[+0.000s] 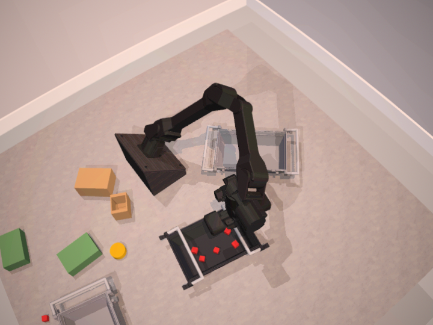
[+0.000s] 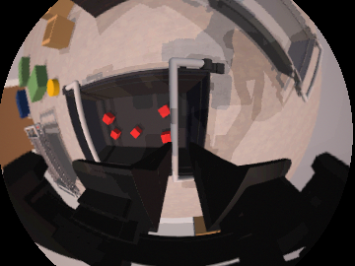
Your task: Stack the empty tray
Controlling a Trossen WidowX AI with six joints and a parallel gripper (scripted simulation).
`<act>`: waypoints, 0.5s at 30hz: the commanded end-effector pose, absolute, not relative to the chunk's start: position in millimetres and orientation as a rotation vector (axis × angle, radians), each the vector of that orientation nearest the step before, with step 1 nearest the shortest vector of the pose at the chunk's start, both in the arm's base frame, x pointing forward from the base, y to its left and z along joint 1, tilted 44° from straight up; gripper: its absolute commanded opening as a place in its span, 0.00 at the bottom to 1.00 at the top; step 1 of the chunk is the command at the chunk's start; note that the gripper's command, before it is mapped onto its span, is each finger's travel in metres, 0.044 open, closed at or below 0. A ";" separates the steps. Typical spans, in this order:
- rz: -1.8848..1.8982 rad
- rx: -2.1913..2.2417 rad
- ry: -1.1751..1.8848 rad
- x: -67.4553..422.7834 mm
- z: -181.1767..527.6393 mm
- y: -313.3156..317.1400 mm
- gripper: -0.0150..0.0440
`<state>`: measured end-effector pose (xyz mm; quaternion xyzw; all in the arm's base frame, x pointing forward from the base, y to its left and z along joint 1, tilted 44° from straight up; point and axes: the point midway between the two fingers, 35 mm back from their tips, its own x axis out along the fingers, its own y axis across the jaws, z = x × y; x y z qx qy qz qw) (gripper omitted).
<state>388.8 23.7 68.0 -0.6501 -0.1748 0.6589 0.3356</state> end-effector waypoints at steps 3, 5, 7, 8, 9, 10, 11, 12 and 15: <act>1.719 -1.696 -0.456 388.8 68.0 23.7 0.36; 1.719 -1.696 -0.456 388.8 68.0 23.7 0.27; 1.719 -1.696 -0.456 388.8 68.0 23.7 0.25; 1.719 -1.696 -0.456 388.8 68.0 23.7 0.25; 1.719 -1.696 -0.456 388.8 68.0 23.7 0.25; 1.719 -1.696 -0.456 388.8 68.0 23.7 0.25; 1.719 -1.696 -0.456 388.8 68.0 23.7 0.25; 1.719 -1.696 -0.456 388.8 68.0 23.7 0.25; 1.719 -1.696 -0.456 388.8 68.0 23.7 0.25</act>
